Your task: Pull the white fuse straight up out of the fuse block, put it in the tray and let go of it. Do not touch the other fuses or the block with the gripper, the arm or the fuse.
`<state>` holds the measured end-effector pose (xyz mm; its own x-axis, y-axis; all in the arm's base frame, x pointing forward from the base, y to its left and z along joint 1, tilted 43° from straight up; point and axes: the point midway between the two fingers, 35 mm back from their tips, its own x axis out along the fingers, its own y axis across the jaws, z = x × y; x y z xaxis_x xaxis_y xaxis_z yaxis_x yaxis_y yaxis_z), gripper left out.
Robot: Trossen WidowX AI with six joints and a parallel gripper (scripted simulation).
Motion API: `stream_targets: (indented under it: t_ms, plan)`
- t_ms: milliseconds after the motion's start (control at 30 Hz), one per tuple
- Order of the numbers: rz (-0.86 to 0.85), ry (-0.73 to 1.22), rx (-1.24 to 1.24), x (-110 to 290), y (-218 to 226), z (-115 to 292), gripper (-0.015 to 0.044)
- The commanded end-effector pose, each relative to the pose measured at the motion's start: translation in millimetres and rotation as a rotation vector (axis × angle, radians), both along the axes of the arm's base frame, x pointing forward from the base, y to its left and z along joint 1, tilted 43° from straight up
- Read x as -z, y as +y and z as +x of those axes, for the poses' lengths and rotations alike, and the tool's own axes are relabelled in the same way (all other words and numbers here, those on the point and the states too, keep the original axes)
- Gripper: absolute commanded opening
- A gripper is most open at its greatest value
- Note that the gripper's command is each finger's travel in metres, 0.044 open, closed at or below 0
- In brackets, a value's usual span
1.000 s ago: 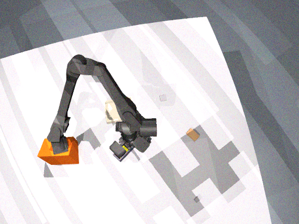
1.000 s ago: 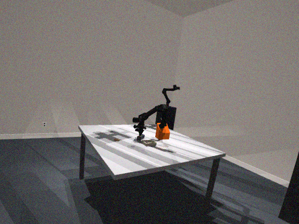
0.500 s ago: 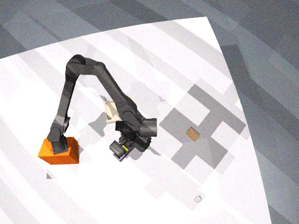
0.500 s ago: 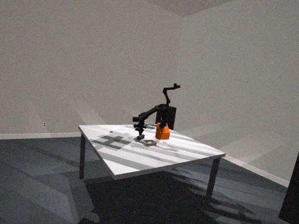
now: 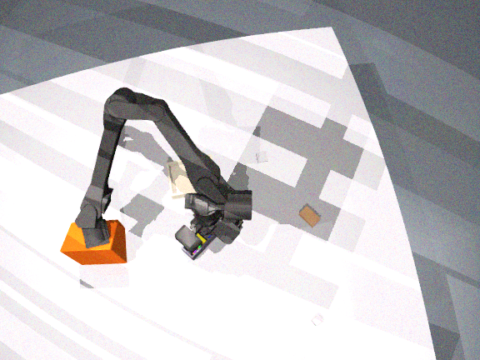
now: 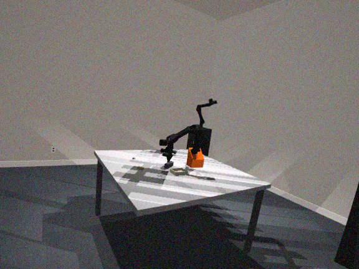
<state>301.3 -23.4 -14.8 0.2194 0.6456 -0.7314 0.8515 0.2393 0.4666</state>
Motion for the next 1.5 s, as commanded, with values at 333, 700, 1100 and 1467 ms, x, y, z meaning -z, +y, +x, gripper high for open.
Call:
stream_targets:
  t_ms: [333,700,1100,1467]
  plan:
    - [-0.006,-0.008,-0.003,-6.5,-5.6,-0.3,0.0000]
    - [-0.005,-0.007,-0.002,-10.5,-9.0,-1.7,0.0000]
    - [-0.004,-0.006,-0.001,-14.9,-12.5,-3.3,0.0000]
    - [-0.005,-0.006,-0.001,-25.5,-22.2,-6.4,0.0000]
